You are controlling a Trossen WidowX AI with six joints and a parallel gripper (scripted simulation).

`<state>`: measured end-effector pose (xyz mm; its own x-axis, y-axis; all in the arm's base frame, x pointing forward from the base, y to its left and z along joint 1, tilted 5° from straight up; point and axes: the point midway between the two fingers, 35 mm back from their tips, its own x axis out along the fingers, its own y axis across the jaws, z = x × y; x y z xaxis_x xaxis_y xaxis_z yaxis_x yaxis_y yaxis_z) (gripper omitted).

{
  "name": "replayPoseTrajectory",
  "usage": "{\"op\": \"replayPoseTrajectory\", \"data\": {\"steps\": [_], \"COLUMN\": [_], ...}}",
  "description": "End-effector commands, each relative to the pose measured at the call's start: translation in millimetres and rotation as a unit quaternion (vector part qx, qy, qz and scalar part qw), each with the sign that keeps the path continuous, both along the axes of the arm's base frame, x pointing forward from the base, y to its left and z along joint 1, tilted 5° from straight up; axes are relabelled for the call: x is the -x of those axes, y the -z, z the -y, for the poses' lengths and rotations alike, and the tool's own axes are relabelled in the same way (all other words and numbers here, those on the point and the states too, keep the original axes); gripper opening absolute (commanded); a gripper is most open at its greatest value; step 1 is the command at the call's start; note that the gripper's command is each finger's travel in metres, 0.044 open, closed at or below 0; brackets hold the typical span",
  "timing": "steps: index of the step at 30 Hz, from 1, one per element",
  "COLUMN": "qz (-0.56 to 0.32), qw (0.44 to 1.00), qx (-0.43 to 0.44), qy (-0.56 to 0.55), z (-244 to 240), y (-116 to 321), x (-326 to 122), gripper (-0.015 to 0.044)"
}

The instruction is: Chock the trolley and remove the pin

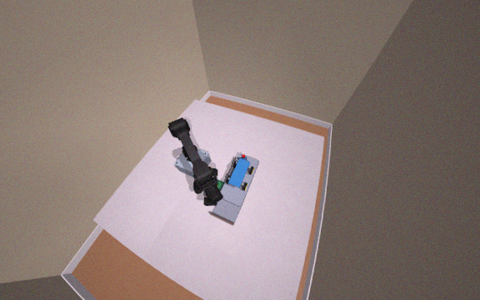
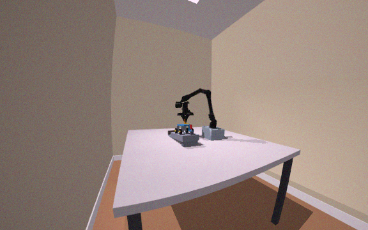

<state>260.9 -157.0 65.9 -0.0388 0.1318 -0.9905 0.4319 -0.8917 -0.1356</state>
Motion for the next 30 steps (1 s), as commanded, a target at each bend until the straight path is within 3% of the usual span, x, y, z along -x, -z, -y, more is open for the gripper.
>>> {"op": "replayPoseTrajectory", "data": {"steps": [1, 8, 30], "qz": [-0.008, -0.025, -0.028], "qw": [0.998, 0.983, 0.975], "qx": [-0.005, -0.010, -0.012], "qy": [0.068, 0.179, 0.220], "z": [0, 1, 1], "y": [0, 0, 16], "x": [0, 0, -27], "gripper": [0.0000, 0.0000, 0.0000]}}
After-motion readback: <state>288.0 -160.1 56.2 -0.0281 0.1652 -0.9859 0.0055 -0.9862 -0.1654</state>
